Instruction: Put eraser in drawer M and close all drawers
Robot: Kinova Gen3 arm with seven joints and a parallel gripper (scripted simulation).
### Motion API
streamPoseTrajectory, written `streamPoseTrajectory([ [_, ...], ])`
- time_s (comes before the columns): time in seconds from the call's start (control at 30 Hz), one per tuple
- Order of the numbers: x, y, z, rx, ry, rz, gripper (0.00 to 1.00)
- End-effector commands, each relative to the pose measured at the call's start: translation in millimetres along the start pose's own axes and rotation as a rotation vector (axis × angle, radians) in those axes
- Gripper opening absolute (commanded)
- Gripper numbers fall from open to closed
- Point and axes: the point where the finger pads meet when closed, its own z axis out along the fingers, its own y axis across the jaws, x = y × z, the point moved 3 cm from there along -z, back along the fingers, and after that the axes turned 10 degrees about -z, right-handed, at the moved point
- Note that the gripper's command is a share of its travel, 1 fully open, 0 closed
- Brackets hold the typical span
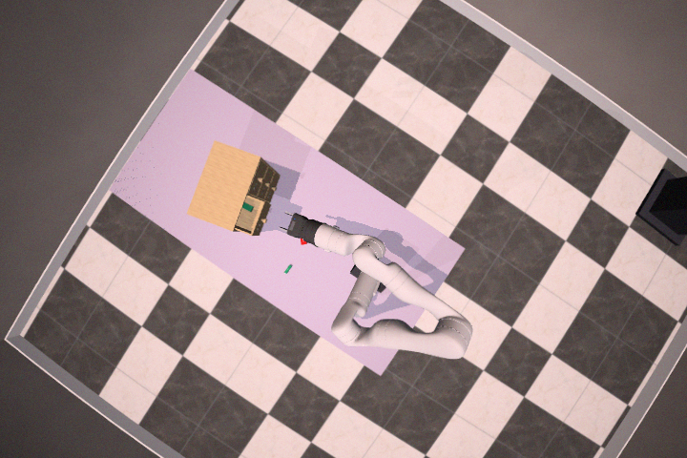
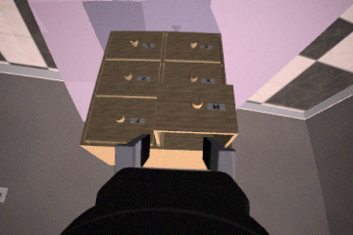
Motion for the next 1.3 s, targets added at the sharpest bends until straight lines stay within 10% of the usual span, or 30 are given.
streamPoseTrajectory([
  [0.0, -6.3, -2.3, 0.8, -0.006, 0.088, -0.008, 1.0],
  [0.17, -10.8, -3.3, -0.5, -0.016, 0.167, -0.008, 1.0],
  [0.97, -51.4, -8.8, -0.7, -0.145, 0.935, -0.002, 1.0],
  [1.27, -57.1, -9.4, 0.5, -0.166, 1.06, -0.001, 1.0],
])
